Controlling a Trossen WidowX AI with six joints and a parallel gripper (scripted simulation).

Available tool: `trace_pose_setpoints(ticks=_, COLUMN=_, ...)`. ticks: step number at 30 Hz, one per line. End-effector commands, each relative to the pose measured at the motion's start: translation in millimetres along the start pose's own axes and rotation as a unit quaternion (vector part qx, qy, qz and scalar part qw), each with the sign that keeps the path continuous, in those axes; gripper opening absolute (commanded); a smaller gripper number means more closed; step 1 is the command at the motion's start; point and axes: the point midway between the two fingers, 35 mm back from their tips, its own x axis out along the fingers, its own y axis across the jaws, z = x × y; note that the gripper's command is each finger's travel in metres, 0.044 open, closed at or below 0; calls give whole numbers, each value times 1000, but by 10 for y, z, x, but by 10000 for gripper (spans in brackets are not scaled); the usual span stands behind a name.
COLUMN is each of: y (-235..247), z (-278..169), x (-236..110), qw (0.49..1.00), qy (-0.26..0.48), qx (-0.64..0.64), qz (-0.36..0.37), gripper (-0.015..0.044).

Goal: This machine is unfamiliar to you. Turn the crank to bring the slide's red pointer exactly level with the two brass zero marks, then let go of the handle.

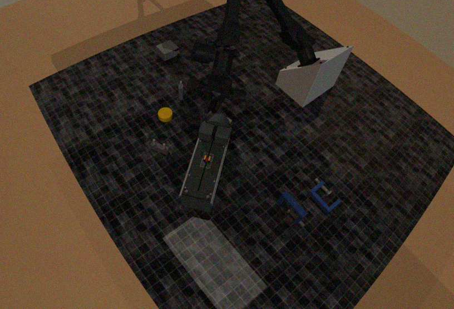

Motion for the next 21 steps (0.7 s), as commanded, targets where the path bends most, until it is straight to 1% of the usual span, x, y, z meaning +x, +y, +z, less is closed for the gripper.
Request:
trace_pose_setpoints(ticks=1, y=-32, z=-66, x=66, qw=1000, qy=3, qx=1, qz=-2, gripper=0)
trace_pose_setpoints(ticks=21, y=111, z=-257, x=258, qw=1000, qy=3, qx=0, qz=-2, gripper=0)
